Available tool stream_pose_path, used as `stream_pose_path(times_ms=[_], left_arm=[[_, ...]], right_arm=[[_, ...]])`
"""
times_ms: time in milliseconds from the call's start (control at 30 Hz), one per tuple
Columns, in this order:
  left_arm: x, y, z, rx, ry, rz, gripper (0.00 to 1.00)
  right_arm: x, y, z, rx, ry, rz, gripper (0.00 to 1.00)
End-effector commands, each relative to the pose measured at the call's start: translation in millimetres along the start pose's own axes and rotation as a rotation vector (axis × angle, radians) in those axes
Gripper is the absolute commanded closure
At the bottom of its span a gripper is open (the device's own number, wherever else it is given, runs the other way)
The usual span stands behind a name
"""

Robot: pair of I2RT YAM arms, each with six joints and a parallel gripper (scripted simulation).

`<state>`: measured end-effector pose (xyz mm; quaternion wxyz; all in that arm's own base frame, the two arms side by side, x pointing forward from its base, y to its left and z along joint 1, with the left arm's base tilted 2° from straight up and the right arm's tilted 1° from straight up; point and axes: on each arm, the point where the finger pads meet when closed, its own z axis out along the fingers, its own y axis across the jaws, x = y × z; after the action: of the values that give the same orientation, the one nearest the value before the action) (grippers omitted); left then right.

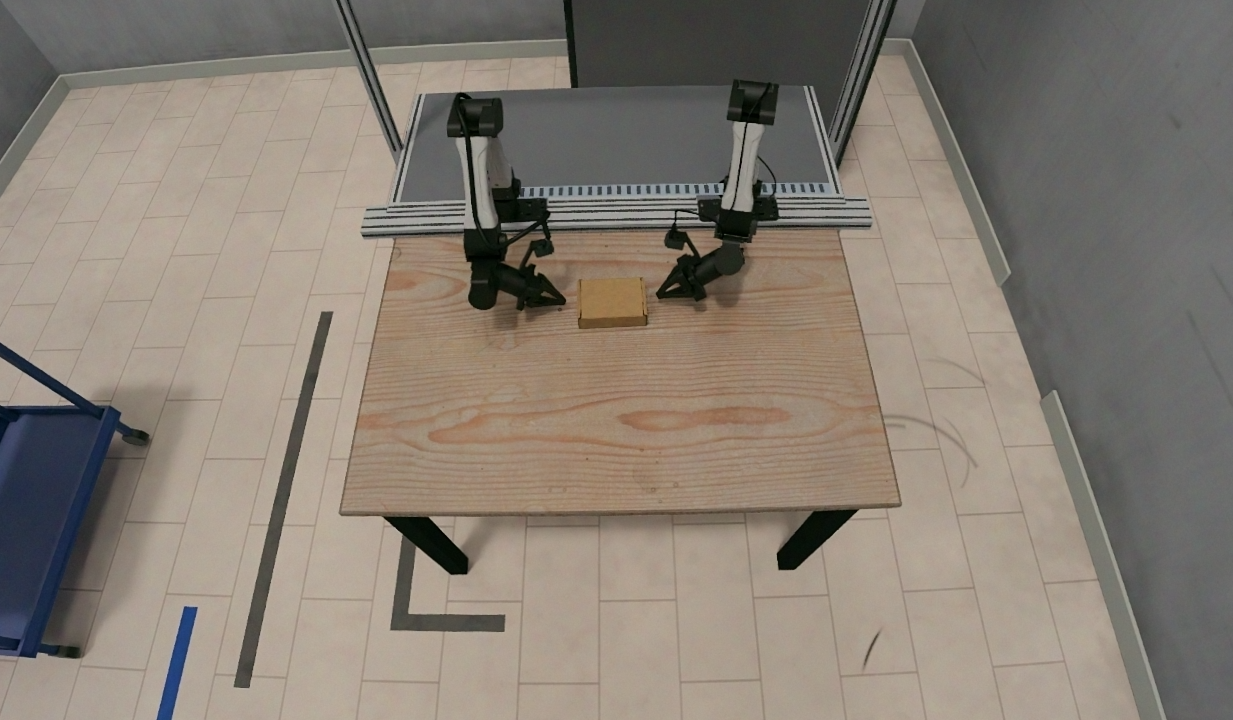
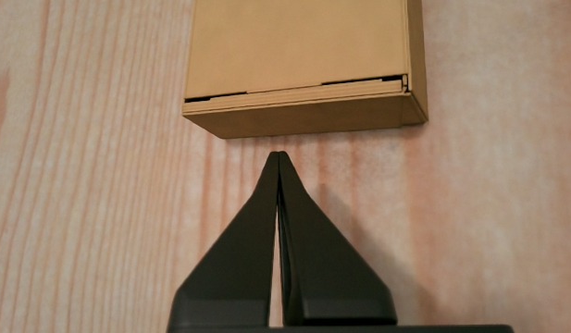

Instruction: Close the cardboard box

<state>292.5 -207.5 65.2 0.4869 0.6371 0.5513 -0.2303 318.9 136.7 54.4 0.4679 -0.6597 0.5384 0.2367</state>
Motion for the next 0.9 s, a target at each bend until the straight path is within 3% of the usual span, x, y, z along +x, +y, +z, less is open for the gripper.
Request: stream_pose_path(times_ms=[0,100,867], left_arm=[[-6.6,4.4,-7.7,0.019,-0.009,-0.012,0.99],[3.5,-1.5,-5.2,0.049,0.002,-0.061,0.99],[3.7,4.9,-26.1,0.137,0.001,-0.219,0.99]], right_arm=[[1.8,2.1,-3.9,-0.037,-0.007,0.044,0.99],[2.3,1.8,-5.9,-0.046,-0.006,0.059,0.99],[5.6,-2.9,-26.4,-0.141,0.005,0.219,0.99]])
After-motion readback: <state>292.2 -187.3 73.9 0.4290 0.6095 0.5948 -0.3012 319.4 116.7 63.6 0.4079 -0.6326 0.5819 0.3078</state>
